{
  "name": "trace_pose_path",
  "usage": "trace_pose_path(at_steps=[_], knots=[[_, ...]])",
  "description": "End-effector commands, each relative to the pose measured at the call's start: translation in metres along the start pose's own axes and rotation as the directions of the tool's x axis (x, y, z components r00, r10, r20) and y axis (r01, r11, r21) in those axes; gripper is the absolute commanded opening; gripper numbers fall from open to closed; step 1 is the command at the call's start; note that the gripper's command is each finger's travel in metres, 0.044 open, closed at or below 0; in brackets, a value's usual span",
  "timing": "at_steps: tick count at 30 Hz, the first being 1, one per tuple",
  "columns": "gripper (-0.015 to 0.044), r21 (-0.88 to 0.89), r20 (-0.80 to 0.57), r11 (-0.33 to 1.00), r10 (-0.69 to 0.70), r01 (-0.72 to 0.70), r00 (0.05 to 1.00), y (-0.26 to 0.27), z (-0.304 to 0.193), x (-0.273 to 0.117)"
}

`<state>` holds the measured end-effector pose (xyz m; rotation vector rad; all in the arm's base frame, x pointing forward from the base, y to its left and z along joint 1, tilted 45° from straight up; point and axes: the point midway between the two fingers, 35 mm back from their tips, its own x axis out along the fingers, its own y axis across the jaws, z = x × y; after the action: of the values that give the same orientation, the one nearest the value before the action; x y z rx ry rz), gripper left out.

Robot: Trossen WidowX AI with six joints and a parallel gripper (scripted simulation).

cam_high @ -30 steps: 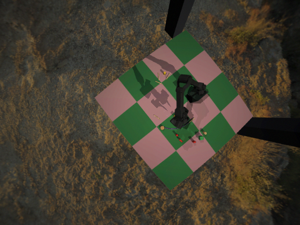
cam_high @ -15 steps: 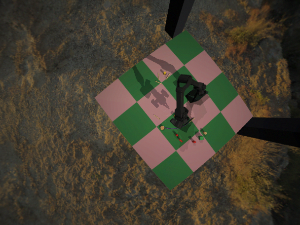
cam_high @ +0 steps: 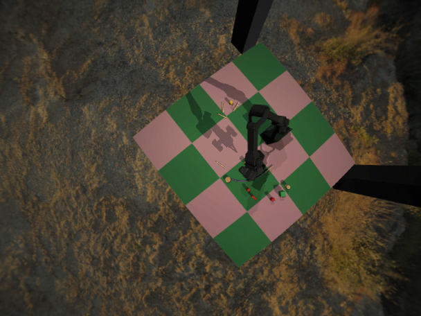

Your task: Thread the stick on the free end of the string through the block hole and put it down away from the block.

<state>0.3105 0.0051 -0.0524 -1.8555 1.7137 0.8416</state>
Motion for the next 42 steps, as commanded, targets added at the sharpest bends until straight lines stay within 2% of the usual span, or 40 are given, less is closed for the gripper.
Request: trace_pose_path(at_steps=[1,9,11,20,35,37,39,42], knots=[[0.0026,0.0,0.0,1.0,0.0,0.0,1.0,0.0,0.0,0.0],[0.0236,0.0,0.0,1.0,0.0,0.0,1.0,0.0,0.0,0.0],[0.0236,0.0,0.0,1.0,0.0,0.0,1.0,0.0,0.0,0.0],[0.0,0.0,0.0,1.0,0.0,0.0,1.0,0.0,0.0,0.0],[0.0,0.0,0.0,1.0,0.0,0.0,1.0,0.0,0.0,0.0],[0.0053,-0.094,0.005,0.996,-0.002,0.002,1.0,0.002,0.012,-0.001],[0.0105,-0.349,0.015,0.937,-0.006,0.011,1.0,0.008,0.043,-0.004],[0.0184,-0.709,0.022,0.705,-0.007,0.02,1.0,0.025,0.092,-0.006]])
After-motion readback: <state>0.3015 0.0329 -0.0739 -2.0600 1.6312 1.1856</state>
